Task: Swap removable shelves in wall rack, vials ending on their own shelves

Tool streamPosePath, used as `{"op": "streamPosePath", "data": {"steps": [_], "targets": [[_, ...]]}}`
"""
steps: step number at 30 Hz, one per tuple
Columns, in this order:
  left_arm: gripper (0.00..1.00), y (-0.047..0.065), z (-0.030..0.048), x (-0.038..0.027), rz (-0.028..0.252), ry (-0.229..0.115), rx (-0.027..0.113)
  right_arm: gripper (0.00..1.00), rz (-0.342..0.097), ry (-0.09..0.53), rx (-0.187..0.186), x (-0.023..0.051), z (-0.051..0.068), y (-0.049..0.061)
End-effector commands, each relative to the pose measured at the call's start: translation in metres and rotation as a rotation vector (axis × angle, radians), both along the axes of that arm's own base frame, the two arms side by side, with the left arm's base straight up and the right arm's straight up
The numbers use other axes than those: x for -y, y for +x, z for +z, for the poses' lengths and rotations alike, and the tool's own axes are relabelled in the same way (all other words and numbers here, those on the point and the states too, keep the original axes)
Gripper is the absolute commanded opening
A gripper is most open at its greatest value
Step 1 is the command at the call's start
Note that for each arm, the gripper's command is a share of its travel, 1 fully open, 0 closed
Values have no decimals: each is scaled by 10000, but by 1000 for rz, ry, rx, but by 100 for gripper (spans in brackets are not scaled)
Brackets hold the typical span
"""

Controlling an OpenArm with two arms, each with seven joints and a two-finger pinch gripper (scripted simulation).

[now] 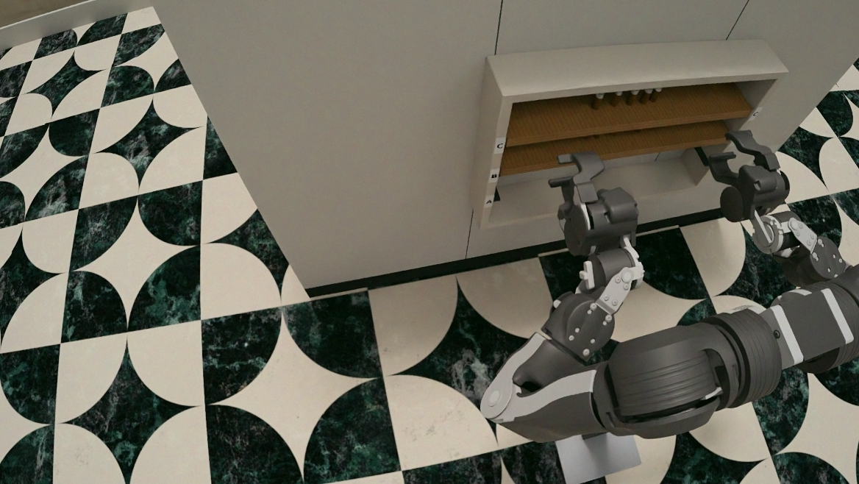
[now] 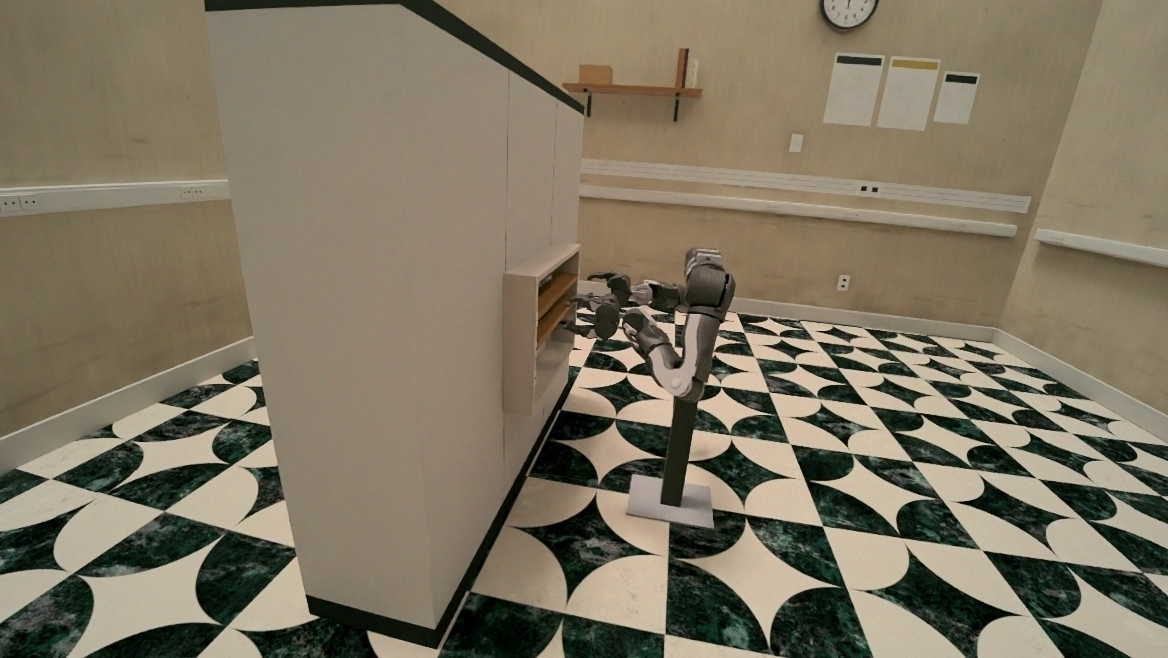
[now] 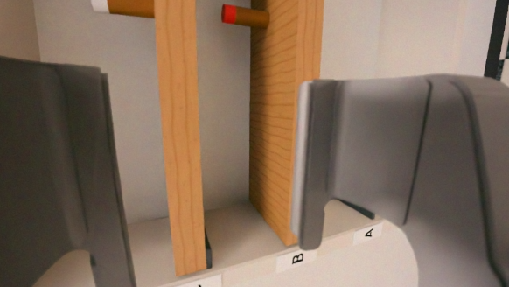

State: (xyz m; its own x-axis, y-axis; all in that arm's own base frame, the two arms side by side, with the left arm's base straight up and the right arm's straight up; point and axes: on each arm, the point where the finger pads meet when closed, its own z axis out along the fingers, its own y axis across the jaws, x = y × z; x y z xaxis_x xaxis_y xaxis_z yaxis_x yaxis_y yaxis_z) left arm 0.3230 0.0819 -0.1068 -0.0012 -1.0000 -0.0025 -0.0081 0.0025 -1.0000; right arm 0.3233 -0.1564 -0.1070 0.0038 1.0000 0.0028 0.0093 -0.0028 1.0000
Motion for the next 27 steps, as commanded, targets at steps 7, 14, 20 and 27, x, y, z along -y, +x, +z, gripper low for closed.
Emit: {"op": "streamPosePath", "data": {"steps": [7,14,20,27], "targets": [[33,2,-24,-4,1,-2,8,33,4,-3,9,-7,-21,0],[33,2,-69,-4,1,-2,8,33,4,-3,9,-7,-66,0],[33,2,-94,-4,1,-2,8,33,4,-3,9,-7,-92,0],[33,2,-139,-4,1,-2,8,33,4,-3,9,-7,-137,0]]}}
